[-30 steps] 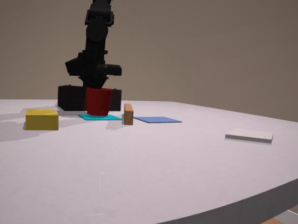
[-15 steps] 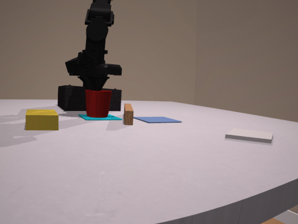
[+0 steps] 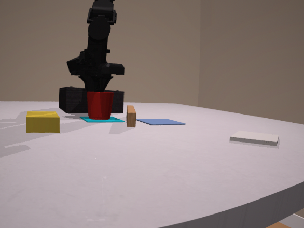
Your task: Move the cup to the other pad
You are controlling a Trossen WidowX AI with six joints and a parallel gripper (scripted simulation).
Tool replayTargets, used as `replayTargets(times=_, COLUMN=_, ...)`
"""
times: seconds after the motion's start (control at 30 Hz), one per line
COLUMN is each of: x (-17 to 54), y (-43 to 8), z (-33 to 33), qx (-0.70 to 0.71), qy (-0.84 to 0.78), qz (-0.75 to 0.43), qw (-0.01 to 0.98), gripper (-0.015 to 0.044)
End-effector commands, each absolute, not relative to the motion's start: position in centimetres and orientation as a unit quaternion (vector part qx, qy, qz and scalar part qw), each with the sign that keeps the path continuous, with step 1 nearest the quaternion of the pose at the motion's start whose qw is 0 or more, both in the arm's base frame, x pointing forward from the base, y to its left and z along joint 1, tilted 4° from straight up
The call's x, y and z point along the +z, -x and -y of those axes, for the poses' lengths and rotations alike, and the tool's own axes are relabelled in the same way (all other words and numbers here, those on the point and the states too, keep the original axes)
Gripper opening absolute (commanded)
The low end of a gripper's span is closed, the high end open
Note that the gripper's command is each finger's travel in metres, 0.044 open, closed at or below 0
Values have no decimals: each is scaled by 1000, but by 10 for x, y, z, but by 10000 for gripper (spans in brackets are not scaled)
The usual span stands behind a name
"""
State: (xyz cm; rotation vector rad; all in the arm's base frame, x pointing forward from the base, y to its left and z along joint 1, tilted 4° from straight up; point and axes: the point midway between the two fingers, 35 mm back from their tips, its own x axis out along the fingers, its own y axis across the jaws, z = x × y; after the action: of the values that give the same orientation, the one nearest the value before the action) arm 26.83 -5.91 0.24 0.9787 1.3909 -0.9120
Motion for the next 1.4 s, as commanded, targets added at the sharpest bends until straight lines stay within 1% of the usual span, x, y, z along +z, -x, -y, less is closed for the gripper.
replayTargets(times=0.0, x=9, y=-270, z=60, qx=-388, qy=-416, qz=-592, qw=570, gripper=128)
replayTargets(times=0.9, x=49, y=-271, z=61, qx=-389, qy=-415, qz=-593, qw=570, gripper=128)
replayTargets(times=1.3, x=51, y=-272, z=61, qx=-389, qy=-417, qz=-593, qw=569, gripper=440)
replayTargets(times=1.37, x=58, y=-272, z=62, qx=-389, qy=-417, qz=-593, qw=569, gripper=440)
